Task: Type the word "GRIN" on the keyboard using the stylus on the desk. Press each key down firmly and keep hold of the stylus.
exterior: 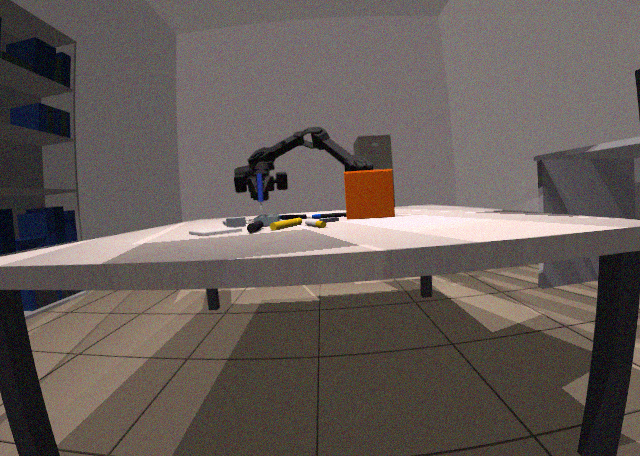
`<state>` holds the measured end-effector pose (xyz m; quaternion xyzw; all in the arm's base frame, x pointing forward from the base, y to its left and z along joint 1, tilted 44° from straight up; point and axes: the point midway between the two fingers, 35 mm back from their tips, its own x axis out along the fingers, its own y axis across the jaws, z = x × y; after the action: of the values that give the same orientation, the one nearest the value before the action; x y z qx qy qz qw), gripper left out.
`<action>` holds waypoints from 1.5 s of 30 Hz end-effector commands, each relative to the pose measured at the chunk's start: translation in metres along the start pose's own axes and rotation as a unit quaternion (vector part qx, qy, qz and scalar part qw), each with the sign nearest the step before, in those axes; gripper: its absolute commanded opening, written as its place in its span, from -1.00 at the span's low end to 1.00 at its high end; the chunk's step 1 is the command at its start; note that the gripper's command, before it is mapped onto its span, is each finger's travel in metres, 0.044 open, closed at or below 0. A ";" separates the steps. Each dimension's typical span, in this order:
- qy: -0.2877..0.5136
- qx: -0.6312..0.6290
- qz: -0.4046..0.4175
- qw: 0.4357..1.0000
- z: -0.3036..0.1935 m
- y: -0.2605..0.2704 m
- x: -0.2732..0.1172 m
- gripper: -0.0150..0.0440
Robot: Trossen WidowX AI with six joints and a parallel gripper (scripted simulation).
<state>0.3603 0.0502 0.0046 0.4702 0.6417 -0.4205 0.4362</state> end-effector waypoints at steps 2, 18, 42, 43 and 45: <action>0.000 0.000 0.000 1.000 -0.002 -0.004 0.002 -0.49; 0.004 0.004 -0.001 1.000 -0.017 -0.039 0.019 -0.49; 0.003 0.005 -0.001 1.000 0.005 -0.040 0.033 -0.22; 0.003 0.005 -0.001 1.000 0.005 -0.040 0.034 -0.22; 0.003 0.005 -0.001 1.000 0.006 -0.040 0.034 -0.22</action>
<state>0.3162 0.0457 -0.0229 0.4744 0.6412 -0.4235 0.4294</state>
